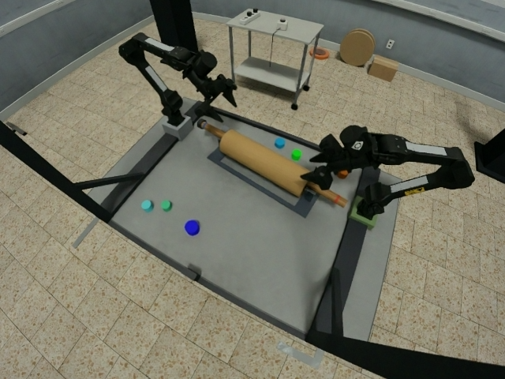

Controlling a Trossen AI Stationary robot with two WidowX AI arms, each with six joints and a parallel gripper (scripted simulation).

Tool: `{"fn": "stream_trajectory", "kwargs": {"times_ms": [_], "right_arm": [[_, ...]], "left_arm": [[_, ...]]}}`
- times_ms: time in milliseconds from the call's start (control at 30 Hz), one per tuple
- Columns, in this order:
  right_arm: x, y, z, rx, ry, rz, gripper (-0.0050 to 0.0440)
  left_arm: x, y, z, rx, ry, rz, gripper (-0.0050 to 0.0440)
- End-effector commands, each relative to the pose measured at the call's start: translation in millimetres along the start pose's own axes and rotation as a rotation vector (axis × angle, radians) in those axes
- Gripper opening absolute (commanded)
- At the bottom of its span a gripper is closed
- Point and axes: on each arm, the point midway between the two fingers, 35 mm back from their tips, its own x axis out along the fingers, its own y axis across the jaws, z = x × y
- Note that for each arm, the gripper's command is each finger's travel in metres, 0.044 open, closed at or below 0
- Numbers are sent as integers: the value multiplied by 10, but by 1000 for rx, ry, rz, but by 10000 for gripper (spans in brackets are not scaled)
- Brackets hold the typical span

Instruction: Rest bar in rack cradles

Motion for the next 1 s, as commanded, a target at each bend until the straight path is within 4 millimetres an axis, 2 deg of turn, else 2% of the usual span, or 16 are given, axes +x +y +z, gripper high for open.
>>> {"fn": "stream_trajectory", "kwargs": {"times_ms": [0,200,367,500,733,967], "right_arm": [[45,-10,301,-19,-134,33,440],[31,-93,687,-61,-322,38,440],[21,-107,734,-66,-346,36,440],[-86,-210,1043,-112,-509,12,440],[-307,-375,1411,-199,-735,-46,440],[-370,-406,1483,-218,-782,-64,440]], "left_arm": [[-77,14,297,-13,-168,17,440],[-205,25,636,-34,-369,29,440],[-230,26,677,-36,-395,29,440],[-453,35,967,-54,-574,33,440],[-764,35,1247,-81,-803,29,440],[-852,36,1302,-87,-854,28,440]]}}
